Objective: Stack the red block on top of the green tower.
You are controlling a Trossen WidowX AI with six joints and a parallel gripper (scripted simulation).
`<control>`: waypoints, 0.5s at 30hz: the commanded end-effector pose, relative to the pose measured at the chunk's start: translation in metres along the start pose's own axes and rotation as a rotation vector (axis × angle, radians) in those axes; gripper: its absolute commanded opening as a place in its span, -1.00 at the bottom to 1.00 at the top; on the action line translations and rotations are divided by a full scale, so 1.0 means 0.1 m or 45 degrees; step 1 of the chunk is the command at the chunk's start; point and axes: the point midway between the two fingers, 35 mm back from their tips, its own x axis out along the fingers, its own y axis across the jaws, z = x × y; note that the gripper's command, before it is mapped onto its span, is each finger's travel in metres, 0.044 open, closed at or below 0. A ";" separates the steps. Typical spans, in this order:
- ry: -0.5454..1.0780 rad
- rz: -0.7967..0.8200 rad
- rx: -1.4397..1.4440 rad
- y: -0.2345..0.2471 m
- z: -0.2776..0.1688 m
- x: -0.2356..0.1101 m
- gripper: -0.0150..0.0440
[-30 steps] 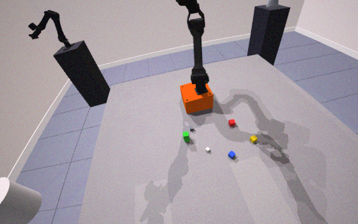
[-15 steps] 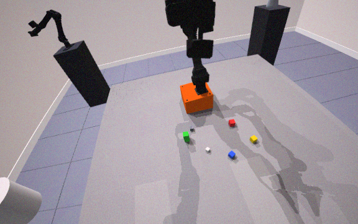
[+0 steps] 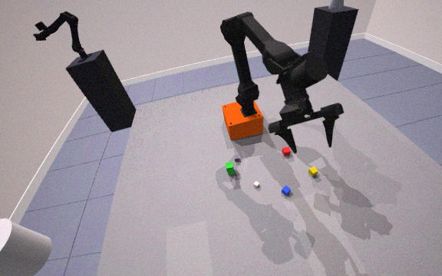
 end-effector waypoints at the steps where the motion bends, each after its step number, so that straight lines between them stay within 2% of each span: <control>1: 0.263 -0.158 -0.233 -0.30 -0.63 0.14 1.00; 4: 0.523 -0.305 -0.462 -0.65 -1.19 0.13 1.00; 8: 0.854 -0.485 -0.745 -1.14 -1.74 -0.05 1.00; 15: 0.910 -0.514 -0.791 -1.23 -1.79 -0.08 1.00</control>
